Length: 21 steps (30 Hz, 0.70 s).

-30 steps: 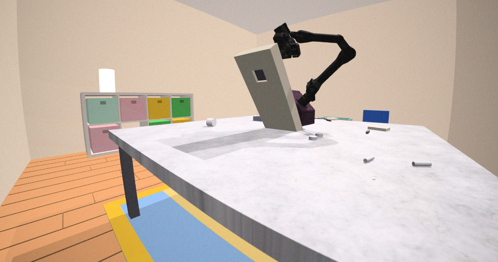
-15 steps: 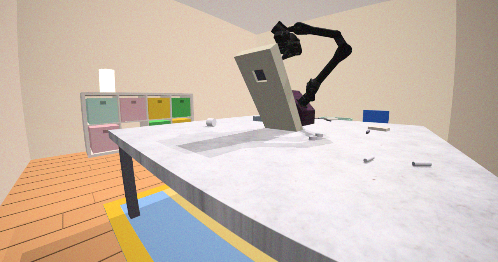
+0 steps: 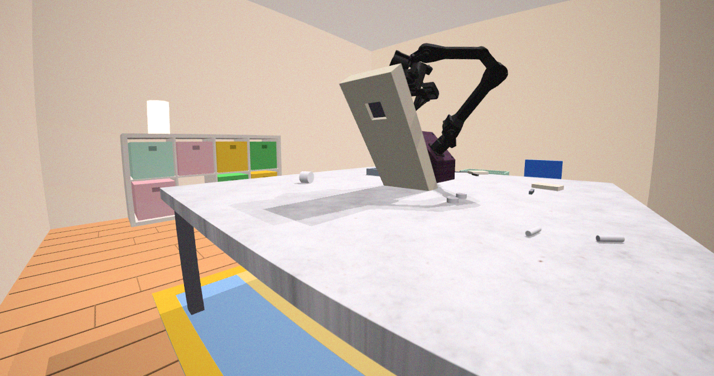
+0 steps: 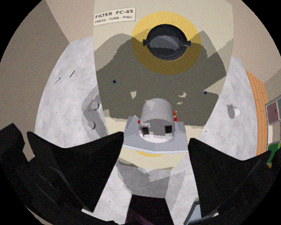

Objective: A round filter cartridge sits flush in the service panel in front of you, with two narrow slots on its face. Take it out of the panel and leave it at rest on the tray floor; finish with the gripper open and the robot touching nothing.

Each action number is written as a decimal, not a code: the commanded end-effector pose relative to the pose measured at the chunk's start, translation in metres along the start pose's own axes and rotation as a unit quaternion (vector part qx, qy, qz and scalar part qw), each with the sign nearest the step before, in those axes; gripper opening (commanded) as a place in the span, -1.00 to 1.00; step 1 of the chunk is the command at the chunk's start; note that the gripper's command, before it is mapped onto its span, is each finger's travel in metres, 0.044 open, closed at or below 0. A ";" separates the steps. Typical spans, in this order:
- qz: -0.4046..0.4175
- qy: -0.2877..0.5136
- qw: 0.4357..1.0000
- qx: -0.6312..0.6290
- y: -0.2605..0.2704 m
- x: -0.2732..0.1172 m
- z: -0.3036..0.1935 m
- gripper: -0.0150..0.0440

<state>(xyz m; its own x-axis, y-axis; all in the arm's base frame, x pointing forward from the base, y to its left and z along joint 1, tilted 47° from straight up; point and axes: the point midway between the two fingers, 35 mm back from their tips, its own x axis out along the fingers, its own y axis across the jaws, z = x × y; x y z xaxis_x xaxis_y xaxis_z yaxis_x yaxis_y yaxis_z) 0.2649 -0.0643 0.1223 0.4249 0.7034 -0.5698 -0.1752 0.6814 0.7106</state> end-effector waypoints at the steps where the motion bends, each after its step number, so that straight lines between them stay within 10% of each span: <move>1: 0.001 0.006 1.000 0.006 -0.001 0.009 -0.004 0.54; 21: 0.002 0.006 1.000 0.006 0.000 0.041 -0.004 0.54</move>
<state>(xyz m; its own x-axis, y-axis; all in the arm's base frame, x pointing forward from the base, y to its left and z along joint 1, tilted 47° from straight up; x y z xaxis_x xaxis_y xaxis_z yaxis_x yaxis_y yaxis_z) 0.2782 -0.0407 0.0996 0.4129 0.7059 -0.5755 -0.1675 0.6799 0.7139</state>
